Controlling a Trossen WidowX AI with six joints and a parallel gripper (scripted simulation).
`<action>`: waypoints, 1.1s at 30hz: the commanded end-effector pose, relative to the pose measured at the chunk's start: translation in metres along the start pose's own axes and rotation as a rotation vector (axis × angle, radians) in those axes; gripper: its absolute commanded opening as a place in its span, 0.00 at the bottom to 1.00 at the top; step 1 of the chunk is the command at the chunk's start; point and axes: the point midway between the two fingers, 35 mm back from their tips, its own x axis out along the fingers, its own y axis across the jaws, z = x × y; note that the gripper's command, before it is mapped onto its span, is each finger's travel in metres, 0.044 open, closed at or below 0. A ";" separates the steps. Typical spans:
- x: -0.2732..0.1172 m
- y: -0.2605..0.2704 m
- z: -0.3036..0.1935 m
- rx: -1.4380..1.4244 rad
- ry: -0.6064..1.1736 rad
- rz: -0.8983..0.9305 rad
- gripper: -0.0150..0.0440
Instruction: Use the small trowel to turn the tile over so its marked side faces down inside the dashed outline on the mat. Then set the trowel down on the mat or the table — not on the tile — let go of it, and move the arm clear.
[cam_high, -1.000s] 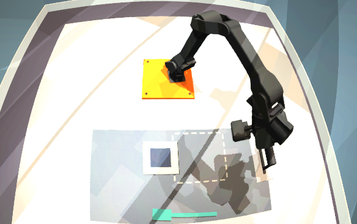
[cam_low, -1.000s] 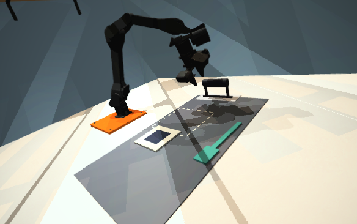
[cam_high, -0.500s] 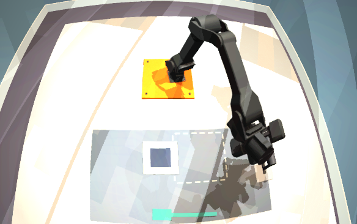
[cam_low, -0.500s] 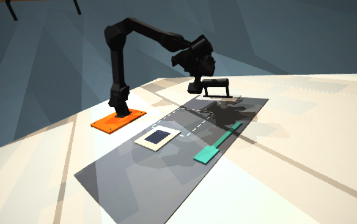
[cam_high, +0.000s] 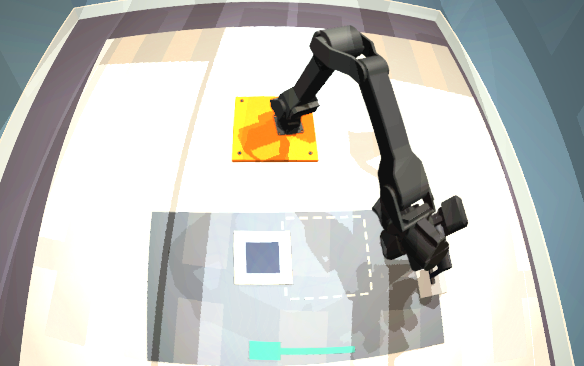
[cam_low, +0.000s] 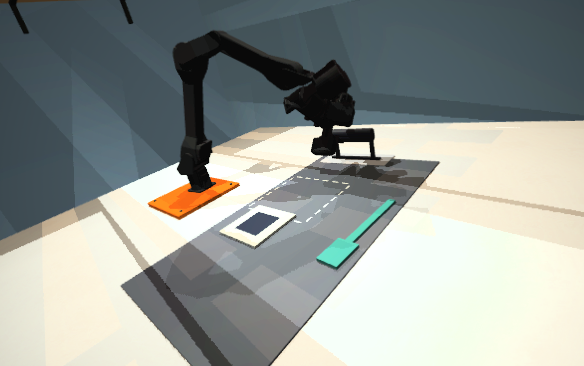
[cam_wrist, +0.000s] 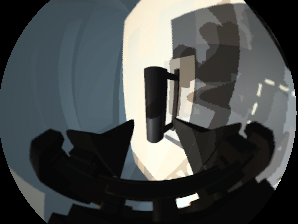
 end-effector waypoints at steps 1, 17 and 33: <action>0.010 -0.004 -0.002 0.013 0.010 -0.003 0.76; 0.036 -0.004 -0.003 0.013 0.009 -0.001 0.76; 0.050 -0.004 -0.004 0.013 0.009 0.001 0.56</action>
